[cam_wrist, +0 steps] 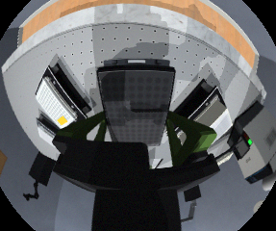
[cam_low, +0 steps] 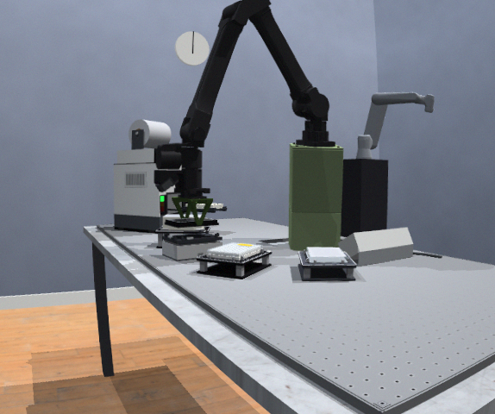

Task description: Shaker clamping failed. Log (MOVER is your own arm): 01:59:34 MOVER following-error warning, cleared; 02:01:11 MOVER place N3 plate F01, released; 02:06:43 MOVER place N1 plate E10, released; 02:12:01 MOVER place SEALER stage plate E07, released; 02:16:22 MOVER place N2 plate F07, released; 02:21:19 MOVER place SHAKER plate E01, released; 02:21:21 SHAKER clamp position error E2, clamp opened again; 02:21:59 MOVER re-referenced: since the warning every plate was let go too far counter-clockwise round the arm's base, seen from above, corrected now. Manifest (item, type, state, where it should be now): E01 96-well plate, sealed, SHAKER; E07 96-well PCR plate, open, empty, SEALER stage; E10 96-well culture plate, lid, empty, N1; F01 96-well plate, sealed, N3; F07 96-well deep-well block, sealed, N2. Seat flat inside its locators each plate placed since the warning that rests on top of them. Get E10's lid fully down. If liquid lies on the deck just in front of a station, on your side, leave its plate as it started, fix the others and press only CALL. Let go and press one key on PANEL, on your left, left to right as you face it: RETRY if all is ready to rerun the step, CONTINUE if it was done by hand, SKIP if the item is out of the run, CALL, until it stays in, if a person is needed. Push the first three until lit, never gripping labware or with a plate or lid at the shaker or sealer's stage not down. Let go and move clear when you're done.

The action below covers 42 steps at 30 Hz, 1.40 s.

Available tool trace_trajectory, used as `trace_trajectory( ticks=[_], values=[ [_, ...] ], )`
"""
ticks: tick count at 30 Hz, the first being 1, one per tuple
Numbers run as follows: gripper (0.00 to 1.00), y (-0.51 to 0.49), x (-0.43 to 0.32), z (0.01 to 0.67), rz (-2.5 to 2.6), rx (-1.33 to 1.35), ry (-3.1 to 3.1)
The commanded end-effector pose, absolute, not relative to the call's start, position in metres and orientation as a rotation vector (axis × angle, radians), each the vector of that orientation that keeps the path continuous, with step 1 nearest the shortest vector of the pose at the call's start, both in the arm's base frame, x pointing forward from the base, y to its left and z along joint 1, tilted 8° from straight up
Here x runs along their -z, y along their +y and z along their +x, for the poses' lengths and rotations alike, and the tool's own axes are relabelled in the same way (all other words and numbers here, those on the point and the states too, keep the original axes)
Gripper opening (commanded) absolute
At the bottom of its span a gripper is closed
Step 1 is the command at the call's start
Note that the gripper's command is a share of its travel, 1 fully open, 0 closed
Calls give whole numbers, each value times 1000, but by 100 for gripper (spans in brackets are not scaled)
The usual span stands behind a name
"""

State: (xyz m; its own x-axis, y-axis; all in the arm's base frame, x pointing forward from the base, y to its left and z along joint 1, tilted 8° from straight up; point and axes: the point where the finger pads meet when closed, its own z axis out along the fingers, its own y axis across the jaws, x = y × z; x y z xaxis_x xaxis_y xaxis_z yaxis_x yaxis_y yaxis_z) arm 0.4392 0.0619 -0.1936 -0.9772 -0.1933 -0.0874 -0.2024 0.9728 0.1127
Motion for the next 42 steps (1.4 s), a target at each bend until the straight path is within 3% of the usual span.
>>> trace_trajectory(
  ticks=[1, 42],
  values=[
    [0, 67, 198, 452, -308, -184, 3025],
    [0, 64, 204, 449, -303, -184, 3029]
  ],
)
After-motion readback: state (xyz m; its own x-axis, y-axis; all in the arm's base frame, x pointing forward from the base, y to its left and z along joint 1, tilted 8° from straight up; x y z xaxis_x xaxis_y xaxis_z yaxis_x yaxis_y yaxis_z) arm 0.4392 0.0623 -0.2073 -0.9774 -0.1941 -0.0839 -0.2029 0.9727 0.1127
